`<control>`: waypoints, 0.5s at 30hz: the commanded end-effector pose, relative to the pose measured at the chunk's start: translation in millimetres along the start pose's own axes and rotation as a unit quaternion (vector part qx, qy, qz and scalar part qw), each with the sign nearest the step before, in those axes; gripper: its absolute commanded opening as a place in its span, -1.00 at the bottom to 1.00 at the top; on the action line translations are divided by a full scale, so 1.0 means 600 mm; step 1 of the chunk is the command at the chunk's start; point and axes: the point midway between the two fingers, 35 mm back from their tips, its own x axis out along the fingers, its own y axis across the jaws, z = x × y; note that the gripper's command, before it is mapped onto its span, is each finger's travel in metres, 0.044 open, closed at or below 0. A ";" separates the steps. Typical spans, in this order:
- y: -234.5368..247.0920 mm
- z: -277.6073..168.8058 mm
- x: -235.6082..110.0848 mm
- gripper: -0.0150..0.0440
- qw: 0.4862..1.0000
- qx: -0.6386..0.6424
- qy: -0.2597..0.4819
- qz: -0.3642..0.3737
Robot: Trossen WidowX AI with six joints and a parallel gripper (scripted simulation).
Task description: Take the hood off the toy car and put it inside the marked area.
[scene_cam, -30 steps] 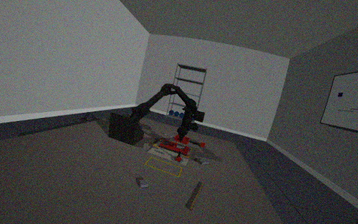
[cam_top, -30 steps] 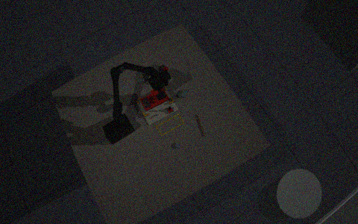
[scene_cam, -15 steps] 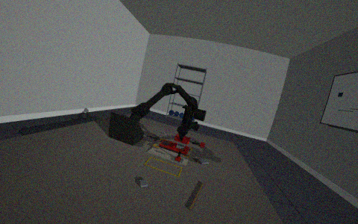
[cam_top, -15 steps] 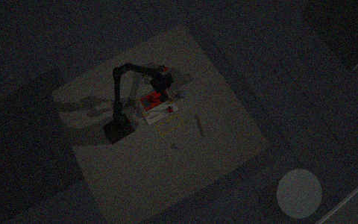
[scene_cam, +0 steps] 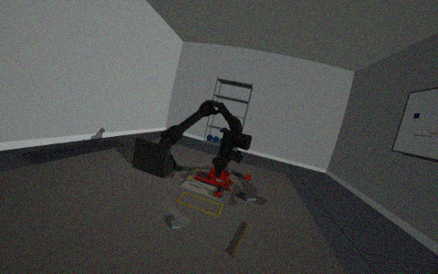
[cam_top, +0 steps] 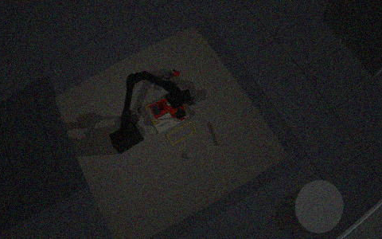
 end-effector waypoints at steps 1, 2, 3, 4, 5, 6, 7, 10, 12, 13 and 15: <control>-0.043 -0.003 -0.005 -0.49 1.000 -0.001 -0.004 -0.005; -0.051 -0.005 -0.006 -0.49 1.000 -0.001 -0.004 -0.005; -0.060 -0.006 -0.006 -0.49 1.000 -0.001 -0.004 -0.005; -0.068 -0.008 -0.006 -0.49 1.000 -0.001 -0.004 -0.005; -0.076 -0.010 -0.006 -0.49 1.000 -0.001 -0.003 -0.005; -0.085 -0.012 -0.006 -0.49 1.000 -0.002 -0.003 -0.005; -0.094 -0.015 -0.006 -0.49 1.000 -0.002 -0.003 -0.004; -0.119 -0.022 -0.005 -0.49 1.000 -0.003 -0.002 -0.003; -0.135 -0.028 -0.005 -0.49 1.000 -0.004 -0.002 -0.002; -0.143 -0.031 -0.005 -0.49 1.000 -0.004 -0.001 -0.002; -0.160 -0.038 -0.004 -0.49 1.000 -0.005 -0.001 -0.001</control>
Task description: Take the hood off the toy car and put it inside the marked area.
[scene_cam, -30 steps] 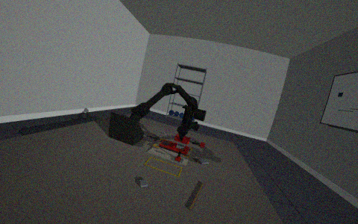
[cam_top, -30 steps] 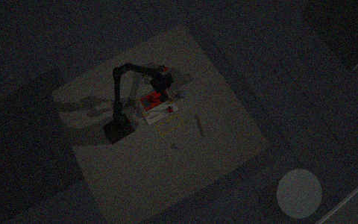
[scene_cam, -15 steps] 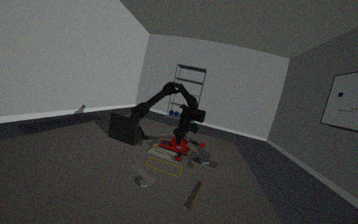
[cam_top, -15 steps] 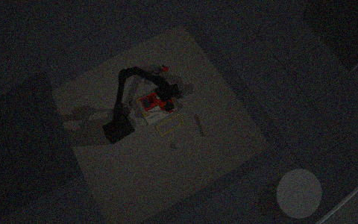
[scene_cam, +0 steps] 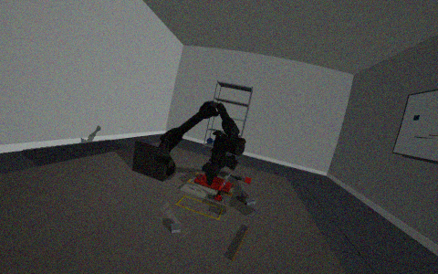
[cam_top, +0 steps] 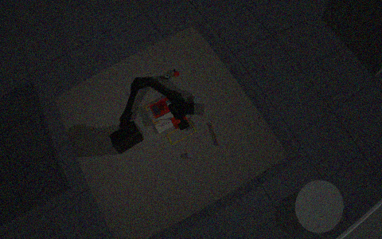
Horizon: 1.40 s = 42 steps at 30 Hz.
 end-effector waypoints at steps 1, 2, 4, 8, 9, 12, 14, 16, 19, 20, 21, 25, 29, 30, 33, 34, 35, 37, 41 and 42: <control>-0.040 -0.013 -0.002 -0.49 1.000 -0.004 -0.001 -0.001; -0.048 -0.016 -0.001 -0.49 1.000 -0.004 -0.001 -0.001; -0.064 -0.024 0.000 -0.49 1.000 -0.005 0.000 0.001; -0.074 -0.029 0.001 -0.49 1.000 -0.006 0.000 0.003; -0.074 -0.029 0.001 -0.49 1.000 -0.006 0.000 0.003; -0.074 -0.029 0.002 -0.49 1.000 -0.006 0.000 0.003; -0.075 -0.029 0.004 -0.49 1.000 -0.006 0.000 0.003; -0.075 -0.029 0.006 -0.49 1.000 -0.006 0.000 0.003; -0.075 -0.028 0.009 -0.49 1.000 -0.006 0.000 0.003; -0.075 -0.028 0.011 -0.49 1.000 -0.006 0.000 0.003; -0.075 -0.028 0.012 -0.49 1.000 -0.006 0.000 0.003; -0.075 -0.028 0.016 -0.49 1.000 -0.006 0.000 0.002; -0.075 -0.027 0.021 -0.49 1.000 -0.006 0.000 0.002; -0.075 -0.027 0.022 -0.49 1.000 -0.006 0.000 0.002; -0.075 -0.027 0.025 -0.49 1.000 -0.006 0.000 0.002; -0.075 -0.027 0.027 -0.49 1.000 -0.006 0.000 0.002; -0.075 -0.027 0.028 -0.49 1.000 -0.006 0.000 0.002; -0.075 -0.027 0.030 -0.49 1.000 -0.006 0.000 0.002; -0.075 -0.027 0.035 -0.49 1.000 -0.006 0.000 0.002; -0.075 -0.027 0.036 -0.49 1.000 -0.006 0.000 0.002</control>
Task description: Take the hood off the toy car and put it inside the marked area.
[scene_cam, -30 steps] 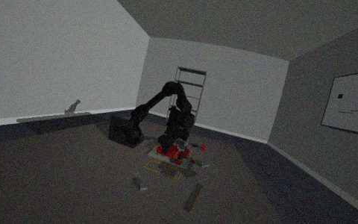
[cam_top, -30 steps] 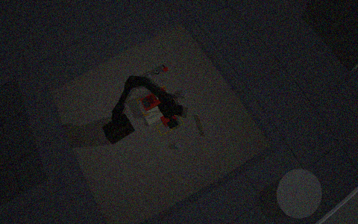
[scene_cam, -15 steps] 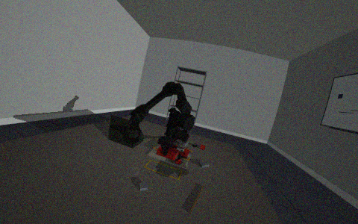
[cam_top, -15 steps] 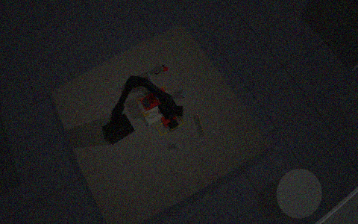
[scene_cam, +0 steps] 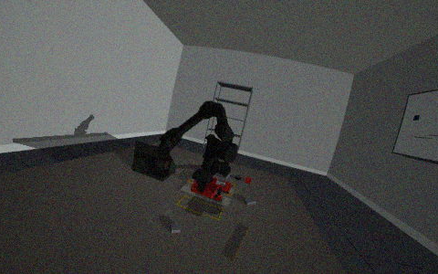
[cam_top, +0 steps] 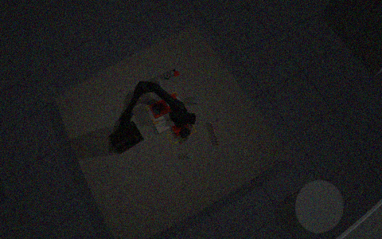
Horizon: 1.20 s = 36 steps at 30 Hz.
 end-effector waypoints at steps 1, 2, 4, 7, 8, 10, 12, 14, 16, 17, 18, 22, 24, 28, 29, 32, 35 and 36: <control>0.000 0.001 0.005 -0.49 1.000 0.002 -0.002 0.002; 0.000 0.001 0.007 -0.49 1.000 0.002 -0.002 0.002; 0.000 0.001 0.009 -0.49 1.000 0.002 -0.002 0.002; 0.000 0.001 0.012 -0.49 1.000 0.002 -0.002 0.002; 0.000 0.001 0.013 -0.49 1.000 0.002 -0.002 0.002; 0.000 0.002 0.016 -0.49 1.000 0.002 -0.002 0.002; 0.000 0.002 0.018 -0.49 1.000 0.002 -0.002 0.002; 0.000 0.002 0.020 -0.49 1.000 0.002 -0.002 0.002; 0.000 0.002 0.023 -0.49 1.000 0.002 -0.002 0.002; 0.000 0.002 0.024 -0.49 1.000 0.002 -0.002 0.002; 0.000 0.002 0.025 -0.49 1.000 0.002 -0.002 0.002; 0.000 0.002 0.030 -0.49 1.000 0.002 -0.002 0.002; 0.000 0.002 0.032 -0.49 1.000 0.002 -0.002 0.002; 0.001 0.002 0.037 -0.49 1.000 0.002 -0.002 0.002; 0.001 0.002 0.038 -0.49 1.000 0.002 -0.002 0.002; 0.001 0.002 0.041 -0.49 1.000 0.002 -0.002 0.002; 0.001 0.002 0.045 -0.49 1.000 0.002 -0.002 0.002; 0.001 0.002 0.046 -0.49 1.000 0.002 -0.002 0.002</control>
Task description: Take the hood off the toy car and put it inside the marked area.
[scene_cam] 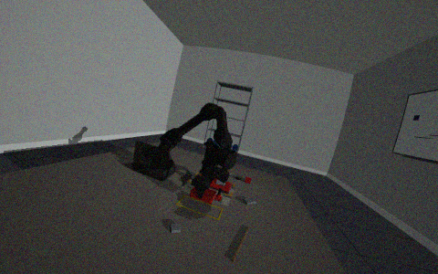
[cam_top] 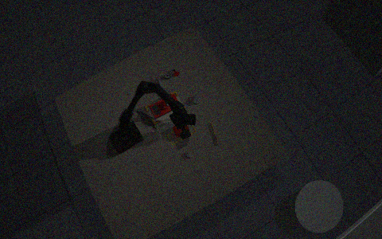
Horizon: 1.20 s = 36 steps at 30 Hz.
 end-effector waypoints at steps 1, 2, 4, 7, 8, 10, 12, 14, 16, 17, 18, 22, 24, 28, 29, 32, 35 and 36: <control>0.001 0.001 0.005 -0.49 1.000 0.002 -0.002 0.003; 0.001 0.001 0.006 -0.49 1.000 0.002 -0.002 0.003; 0.001 0.001 0.009 -0.49 1.000 0.002 -0.002 0.003; 0.001 0.001 0.012 -0.49 1.000 0.002 -0.002 0.003; 0.001 0.001 0.013 -0.49 1.000 0.002 -0.002 0.003; 0.001 0.001 0.016 -0.49 1.000 0.002 -0.002 0.003; 0.001 0.000 0.018 -0.49 1.000 0.002 -0.002 0.003; 0.002 0.000 0.020 -0.49 1.000 0.002 -0.002 0.003; 0.002 0.000 0.022 -0.49 1.000 0.002 -0.002 0.003; 0.002 0.000 0.024 -0.49 1.000 0.002 -0.002 0.003; 0.002 0.000 0.025 -0.49 1.000 0.002 -0.002 0.003; 0.002 0.000 0.029 -0.49 1.000 0.002 -0.002 0.003; 0.002 0.000 0.032 -0.49 1.000 0.002 -0.002 0.003; 0.002 -0.001 0.036 -0.49 1.000 0.002 -0.002 0.003; 0.002 -0.001 0.037 -0.49 1.000 0.002 -0.002 0.003; 0.003 -0.001 0.041 -0.49 1.000 0.002 -0.002 0.003; 0.003 -0.001 0.044 -0.49 1.000 0.002 -0.002 0.004; 0.003 -0.001 0.045 -0.49 1.000 0.002 -0.002 0.004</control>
